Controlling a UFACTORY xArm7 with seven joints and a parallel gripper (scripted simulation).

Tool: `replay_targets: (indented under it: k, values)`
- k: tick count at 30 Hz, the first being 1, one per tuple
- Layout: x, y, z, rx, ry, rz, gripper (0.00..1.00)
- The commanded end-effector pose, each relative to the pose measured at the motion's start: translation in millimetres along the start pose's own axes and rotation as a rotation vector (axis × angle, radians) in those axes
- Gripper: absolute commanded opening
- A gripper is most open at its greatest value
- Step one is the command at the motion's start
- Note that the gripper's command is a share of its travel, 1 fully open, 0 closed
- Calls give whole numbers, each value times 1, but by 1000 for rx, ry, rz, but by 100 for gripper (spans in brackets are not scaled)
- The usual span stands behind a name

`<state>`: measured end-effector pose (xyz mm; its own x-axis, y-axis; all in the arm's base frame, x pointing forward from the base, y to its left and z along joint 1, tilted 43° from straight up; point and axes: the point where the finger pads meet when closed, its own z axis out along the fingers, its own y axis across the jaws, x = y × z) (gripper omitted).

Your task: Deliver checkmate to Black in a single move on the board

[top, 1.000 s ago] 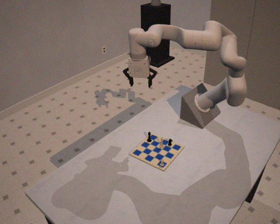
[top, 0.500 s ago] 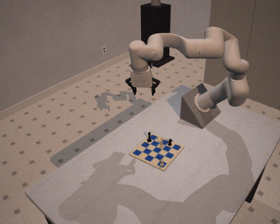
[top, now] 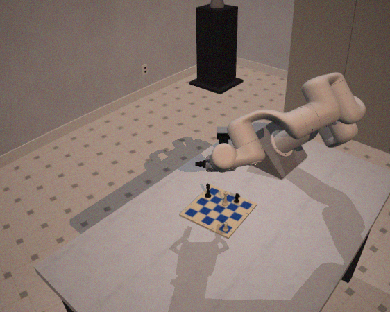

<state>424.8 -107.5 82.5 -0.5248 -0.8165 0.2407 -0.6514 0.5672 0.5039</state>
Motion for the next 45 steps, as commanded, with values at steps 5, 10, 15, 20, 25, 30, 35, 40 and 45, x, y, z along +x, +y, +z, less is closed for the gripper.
replay_targets:
  k: [5, 10, 15, 20, 25, 30, 35, 40, 45]
  values:
    - [-59, 33, -7, 228, 280, -83, 100]
    - [-81, 46, -10, 323, 356, -125, 100]
    - [-81, 46, -10, 323, 356, -125, 100]
    - [-103, 60, -14, 418, 419, -167, 100]
    - [-123, 74, -17, 511, 468, -209, 100]
    - [-123, 74, -17, 511, 468, -209, 100]
    - [-123, 74, -17, 511, 468, -209, 100]
    - [-159, 101, -22, 672, 531, -285, 100]
    - [-173, 112, -23, 736, 549, -317, 100]
